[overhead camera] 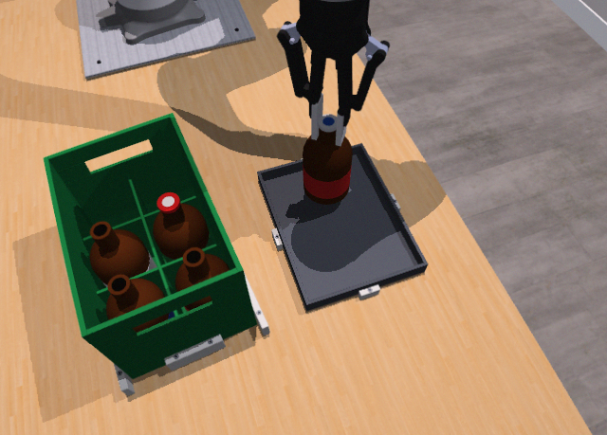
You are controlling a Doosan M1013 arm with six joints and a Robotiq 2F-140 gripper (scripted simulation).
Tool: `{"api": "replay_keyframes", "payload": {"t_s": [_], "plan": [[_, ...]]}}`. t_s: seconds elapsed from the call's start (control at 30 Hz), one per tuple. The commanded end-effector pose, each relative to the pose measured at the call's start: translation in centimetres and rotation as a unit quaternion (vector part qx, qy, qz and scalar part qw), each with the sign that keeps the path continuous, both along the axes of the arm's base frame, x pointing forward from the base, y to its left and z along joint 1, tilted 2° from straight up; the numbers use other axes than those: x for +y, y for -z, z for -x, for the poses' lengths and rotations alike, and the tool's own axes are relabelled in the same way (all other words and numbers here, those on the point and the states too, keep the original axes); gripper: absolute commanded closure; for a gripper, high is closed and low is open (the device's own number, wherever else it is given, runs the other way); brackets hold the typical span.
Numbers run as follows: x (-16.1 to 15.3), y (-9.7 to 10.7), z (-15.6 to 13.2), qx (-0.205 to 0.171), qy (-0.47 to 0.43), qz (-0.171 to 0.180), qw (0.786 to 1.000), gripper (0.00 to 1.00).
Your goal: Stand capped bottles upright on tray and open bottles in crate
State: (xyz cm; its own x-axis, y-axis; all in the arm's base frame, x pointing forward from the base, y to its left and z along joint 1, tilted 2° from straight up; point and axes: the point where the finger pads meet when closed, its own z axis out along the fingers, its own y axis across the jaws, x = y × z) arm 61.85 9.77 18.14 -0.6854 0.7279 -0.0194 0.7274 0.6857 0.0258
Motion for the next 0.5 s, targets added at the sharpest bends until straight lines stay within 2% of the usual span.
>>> {"api": "replay_keyframes", "payload": {"t_s": [0.0, 0.1, 0.47], "plan": [[-0.02, 0.5, 0.08, 0.001, 0.002, 0.003, 1.0, 1.0], [0.02, 0.14, 0.02, 0.0, 0.0, 0.0, 1.0, 1.0], [-0.14, 0.79, -0.01, 0.001, 0.001, 0.002, 1.0, 1.0]]}}
